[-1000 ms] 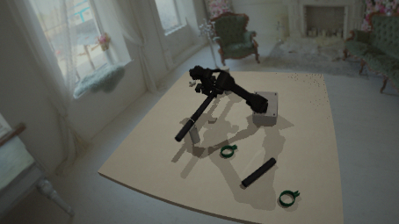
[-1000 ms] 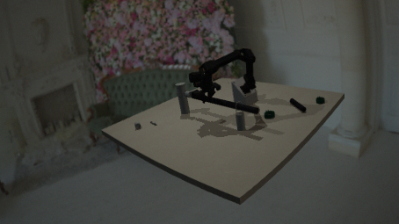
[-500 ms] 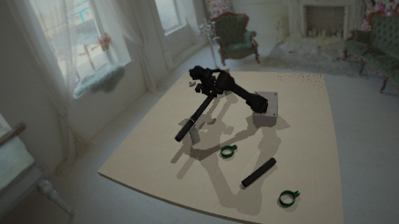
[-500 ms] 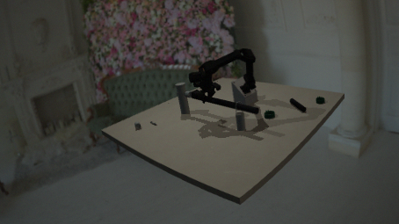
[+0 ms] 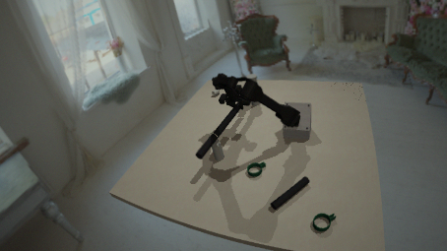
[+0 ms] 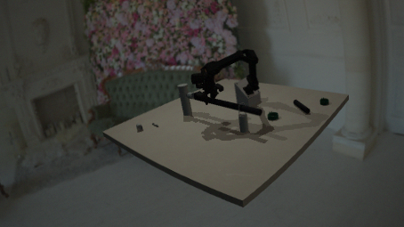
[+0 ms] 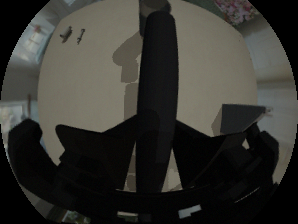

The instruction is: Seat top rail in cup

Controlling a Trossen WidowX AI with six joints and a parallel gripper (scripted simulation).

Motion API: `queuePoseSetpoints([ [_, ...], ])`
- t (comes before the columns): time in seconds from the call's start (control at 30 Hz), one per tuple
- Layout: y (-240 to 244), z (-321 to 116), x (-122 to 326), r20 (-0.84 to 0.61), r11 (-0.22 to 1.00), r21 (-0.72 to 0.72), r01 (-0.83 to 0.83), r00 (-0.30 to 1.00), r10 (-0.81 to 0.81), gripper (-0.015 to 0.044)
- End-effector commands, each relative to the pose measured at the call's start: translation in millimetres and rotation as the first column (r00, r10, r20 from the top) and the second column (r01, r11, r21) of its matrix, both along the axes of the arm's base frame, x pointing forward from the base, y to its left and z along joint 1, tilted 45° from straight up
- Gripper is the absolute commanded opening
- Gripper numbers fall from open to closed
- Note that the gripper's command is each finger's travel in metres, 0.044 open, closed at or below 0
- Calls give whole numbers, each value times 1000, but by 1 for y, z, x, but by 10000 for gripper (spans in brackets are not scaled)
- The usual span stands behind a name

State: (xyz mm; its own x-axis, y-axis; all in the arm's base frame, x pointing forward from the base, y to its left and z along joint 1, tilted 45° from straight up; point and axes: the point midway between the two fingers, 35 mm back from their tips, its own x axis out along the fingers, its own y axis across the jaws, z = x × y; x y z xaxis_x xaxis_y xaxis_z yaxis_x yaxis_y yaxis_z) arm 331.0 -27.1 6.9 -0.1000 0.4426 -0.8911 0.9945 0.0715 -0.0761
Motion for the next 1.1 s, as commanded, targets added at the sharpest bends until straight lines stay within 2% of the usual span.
queuePoseSetpoints([
  [0.0, -6, 3, 5, 16, 1000, -7, 6, 1000, -6, 0],
  [1.07, -20, -6, 6, 9, 1000, 0, -4, 1000, 4, 0],
])
